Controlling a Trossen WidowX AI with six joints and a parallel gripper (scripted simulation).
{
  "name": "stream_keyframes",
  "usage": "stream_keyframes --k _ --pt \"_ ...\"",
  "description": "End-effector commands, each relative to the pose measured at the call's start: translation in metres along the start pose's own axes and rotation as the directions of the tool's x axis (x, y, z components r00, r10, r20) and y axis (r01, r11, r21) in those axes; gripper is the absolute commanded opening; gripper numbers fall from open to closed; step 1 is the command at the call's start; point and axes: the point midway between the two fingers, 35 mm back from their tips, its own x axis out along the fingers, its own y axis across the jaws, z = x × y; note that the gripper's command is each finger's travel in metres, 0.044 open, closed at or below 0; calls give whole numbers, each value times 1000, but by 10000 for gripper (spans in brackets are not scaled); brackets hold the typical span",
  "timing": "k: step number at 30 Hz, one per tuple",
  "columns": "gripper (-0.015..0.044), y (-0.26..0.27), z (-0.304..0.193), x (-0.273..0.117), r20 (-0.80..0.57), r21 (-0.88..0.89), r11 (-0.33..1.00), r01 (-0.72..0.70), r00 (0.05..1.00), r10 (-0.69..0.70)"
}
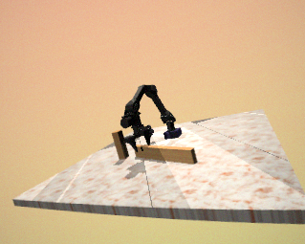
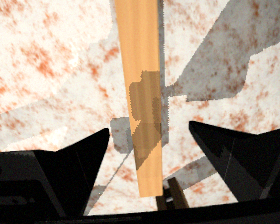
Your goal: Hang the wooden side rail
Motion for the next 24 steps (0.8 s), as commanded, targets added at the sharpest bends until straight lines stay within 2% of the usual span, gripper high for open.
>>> stream_keyframes --k 1,19,24 --pt "440 3 0 10 1 -5 1000 -11 1000 11" --pt "440 4 -1 32 1 -5 1000 -12 1000 12" --pt "309 4 -1 32 1 -5 1000 -12 1000 12"
